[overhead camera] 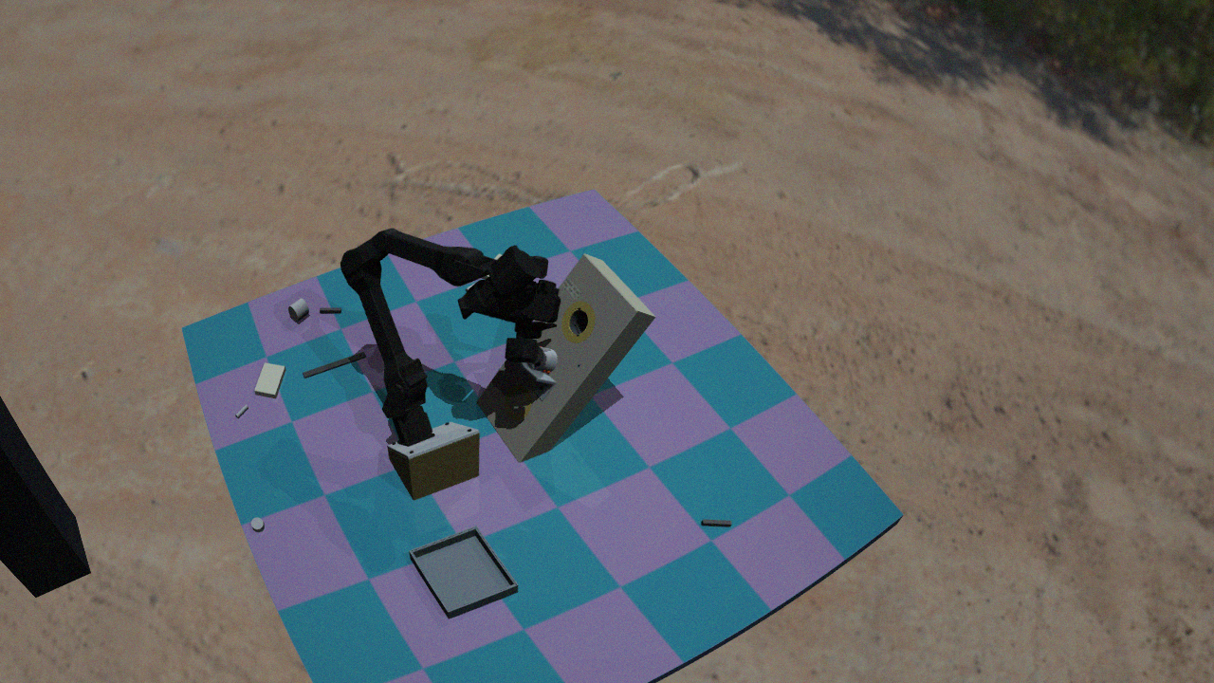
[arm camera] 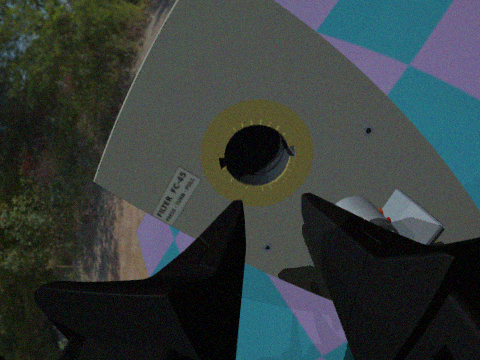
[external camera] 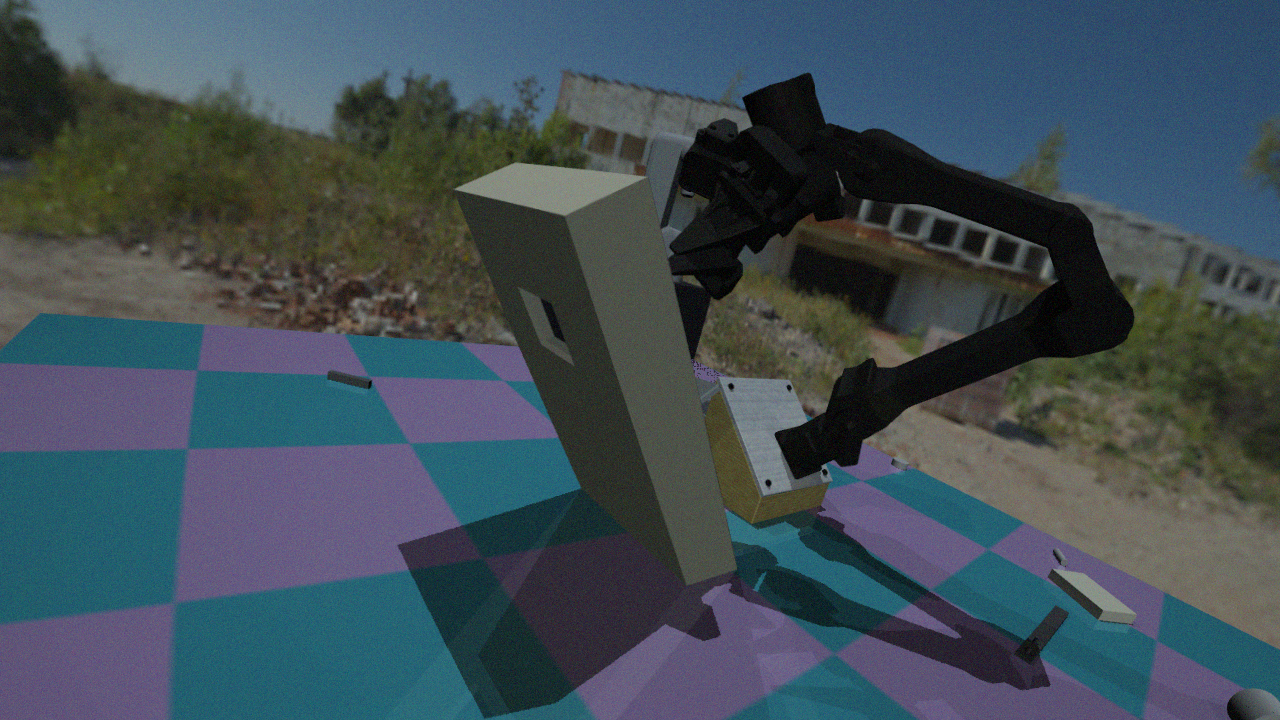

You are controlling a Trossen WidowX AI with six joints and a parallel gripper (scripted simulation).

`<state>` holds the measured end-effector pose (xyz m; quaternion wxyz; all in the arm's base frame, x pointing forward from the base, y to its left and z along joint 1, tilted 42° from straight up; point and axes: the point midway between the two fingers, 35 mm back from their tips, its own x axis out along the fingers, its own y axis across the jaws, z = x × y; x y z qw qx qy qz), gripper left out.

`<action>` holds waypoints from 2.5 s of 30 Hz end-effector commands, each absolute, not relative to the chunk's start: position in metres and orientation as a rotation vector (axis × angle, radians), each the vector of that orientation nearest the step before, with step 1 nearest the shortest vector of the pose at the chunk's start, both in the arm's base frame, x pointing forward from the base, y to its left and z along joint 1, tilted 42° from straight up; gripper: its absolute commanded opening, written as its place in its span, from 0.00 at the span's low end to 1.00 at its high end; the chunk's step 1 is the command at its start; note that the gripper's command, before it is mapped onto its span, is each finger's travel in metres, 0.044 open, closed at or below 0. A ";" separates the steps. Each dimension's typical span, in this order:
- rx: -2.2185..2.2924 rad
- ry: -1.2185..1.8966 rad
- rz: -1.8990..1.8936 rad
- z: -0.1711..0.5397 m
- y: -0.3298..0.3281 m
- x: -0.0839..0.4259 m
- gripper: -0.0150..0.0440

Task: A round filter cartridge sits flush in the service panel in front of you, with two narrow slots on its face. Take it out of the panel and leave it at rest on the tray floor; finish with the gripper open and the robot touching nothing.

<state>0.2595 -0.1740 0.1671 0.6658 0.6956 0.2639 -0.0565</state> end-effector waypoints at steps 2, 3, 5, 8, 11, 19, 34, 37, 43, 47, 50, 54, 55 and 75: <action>1.562 0.594 -0.126 0.191 -0.197 0.259 0.65; 1.560 0.593 -0.126 0.198 -0.203 0.258 0.70; 1.555 0.591 -0.125 0.212 -0.214 0.255 0.79; 1.553 0.588 -0.124 0.222 -0.222 0.252 0.92; 1.507 0.610 -0.114 0.216 -0.218 0.252 0.88; 0.941 0.870 0.118 0.154 -0.164 0.238 0.77; 0.694 0.958 0.288 0.131 -0.138 0.226 0.77; 0.694 0.959 0.288 0.128 -0.136 0.228 0.77; 0.693 0.959 0.287 0.122 -0.132 0.234 0.77; 0.692 0.959 0.286 0.117 -0.129 0.237 0.77; 0.692 0.959 0.286 0.114 -0.126 0.240 0.77; 0.692 0.959 0.286 0.110 -0.123 0.244 0.77; 0.692 0.958 0.287 0.109 -0.122 0.245 0.77; 0.681 0.954 0.289 0.102 -0.115 0.254 0.64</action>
